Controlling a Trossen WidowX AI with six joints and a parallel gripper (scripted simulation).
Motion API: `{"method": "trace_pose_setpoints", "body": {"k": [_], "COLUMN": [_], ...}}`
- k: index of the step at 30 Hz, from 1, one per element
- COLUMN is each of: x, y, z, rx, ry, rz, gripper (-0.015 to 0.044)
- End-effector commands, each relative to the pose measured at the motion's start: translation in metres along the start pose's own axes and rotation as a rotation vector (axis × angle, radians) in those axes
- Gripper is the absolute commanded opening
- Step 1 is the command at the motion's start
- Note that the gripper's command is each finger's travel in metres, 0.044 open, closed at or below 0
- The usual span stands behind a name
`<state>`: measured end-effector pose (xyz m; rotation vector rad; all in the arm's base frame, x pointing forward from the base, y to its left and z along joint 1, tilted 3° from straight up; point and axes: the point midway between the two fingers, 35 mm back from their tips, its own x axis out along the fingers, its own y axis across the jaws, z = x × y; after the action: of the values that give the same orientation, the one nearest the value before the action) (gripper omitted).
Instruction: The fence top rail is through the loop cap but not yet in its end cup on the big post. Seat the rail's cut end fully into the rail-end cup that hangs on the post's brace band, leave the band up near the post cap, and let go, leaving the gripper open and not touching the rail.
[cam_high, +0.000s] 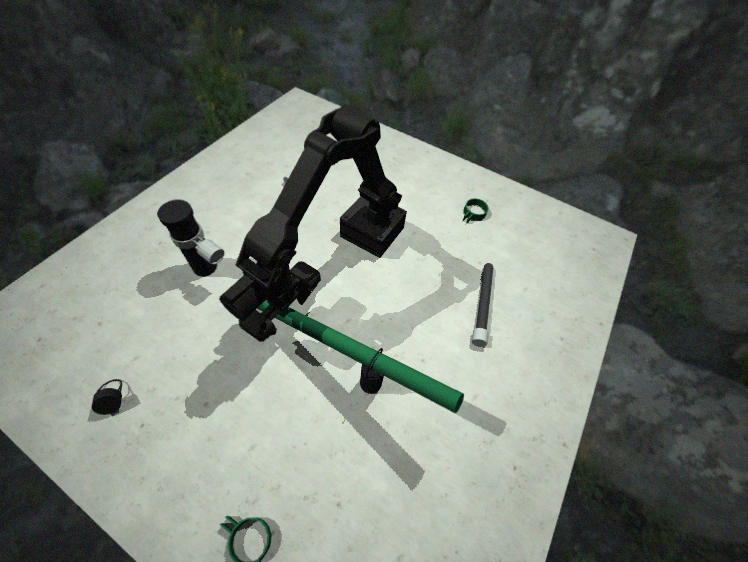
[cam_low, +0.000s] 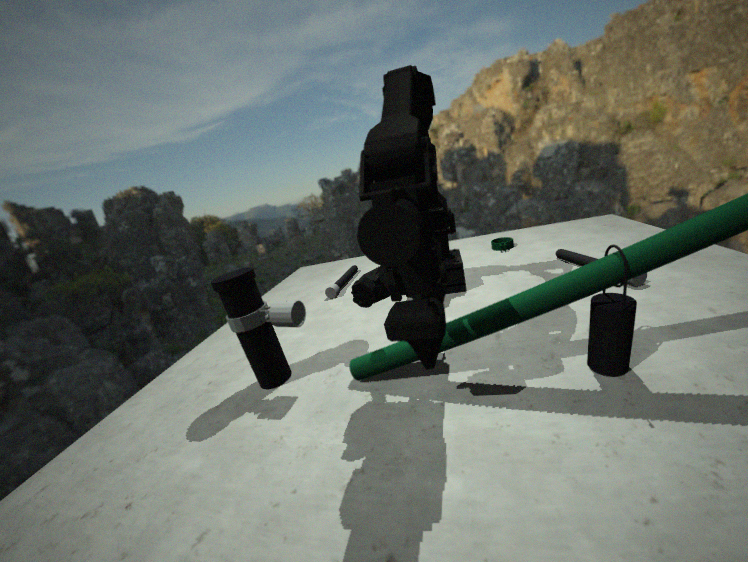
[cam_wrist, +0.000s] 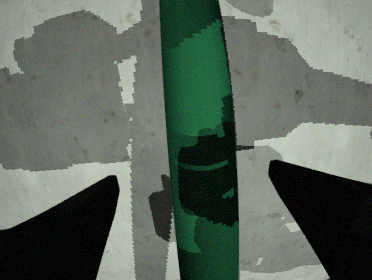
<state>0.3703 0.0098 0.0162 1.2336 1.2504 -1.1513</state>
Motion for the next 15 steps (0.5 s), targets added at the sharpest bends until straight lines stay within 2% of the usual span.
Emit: {"method": "trace_pose_setpoints", "body": {"k": [1,10,15], "x": [0.009,0.02,0.02], "y": [-0.001,-0.002,-0.002], "z": [0.001,0.001,0.001], "rx": [0.005,0.005,0.005], "ry": [-0.005,-0.005,-0.005], "rz": [-0.006,-0.006,-0.006], "gripper": [0.044,0.044,0.0309]}}
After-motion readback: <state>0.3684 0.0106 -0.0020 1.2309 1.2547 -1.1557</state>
